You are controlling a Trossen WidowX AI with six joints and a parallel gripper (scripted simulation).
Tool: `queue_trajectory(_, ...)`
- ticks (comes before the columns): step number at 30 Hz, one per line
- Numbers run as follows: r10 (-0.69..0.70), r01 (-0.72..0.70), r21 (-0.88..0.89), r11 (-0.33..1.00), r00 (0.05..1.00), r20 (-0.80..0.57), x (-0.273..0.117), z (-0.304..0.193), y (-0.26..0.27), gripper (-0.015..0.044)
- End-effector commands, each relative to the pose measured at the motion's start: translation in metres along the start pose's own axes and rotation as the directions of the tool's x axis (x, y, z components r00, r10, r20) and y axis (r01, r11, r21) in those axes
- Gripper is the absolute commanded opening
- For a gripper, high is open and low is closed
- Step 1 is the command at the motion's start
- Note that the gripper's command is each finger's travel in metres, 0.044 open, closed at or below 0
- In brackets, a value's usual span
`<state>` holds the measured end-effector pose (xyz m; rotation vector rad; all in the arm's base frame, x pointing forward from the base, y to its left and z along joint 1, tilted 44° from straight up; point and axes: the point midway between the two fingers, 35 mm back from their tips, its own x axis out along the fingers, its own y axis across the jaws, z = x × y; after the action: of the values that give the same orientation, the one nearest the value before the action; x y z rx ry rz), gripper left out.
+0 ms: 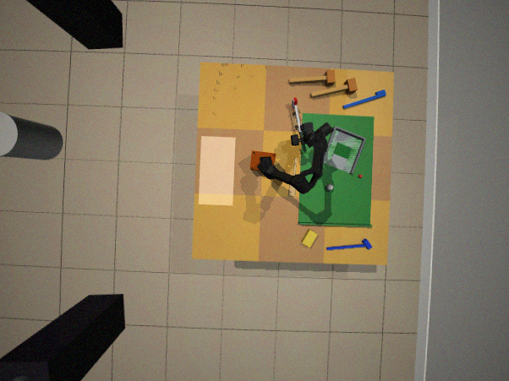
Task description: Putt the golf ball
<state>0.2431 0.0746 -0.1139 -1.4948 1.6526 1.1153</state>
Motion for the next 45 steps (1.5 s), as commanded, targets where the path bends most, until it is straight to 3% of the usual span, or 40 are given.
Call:
queue_trajectory(1, 0.012, -0.012, -0.007, 1.000, 1.000, -0.011, 0.018, -0.006, 0.002, 0.0440)
queue_trajectory(37, 0.012, -0.012, -0.006, 1.000, 1.000, -0.013, 0.064, -0.019, 0.003, 0.0440)
queue_trajectory(45, 0.010, -0.010, -0.002, 1.000, 1.000, -0.009, 0.061, -0.018, 0.002, 0.0230)
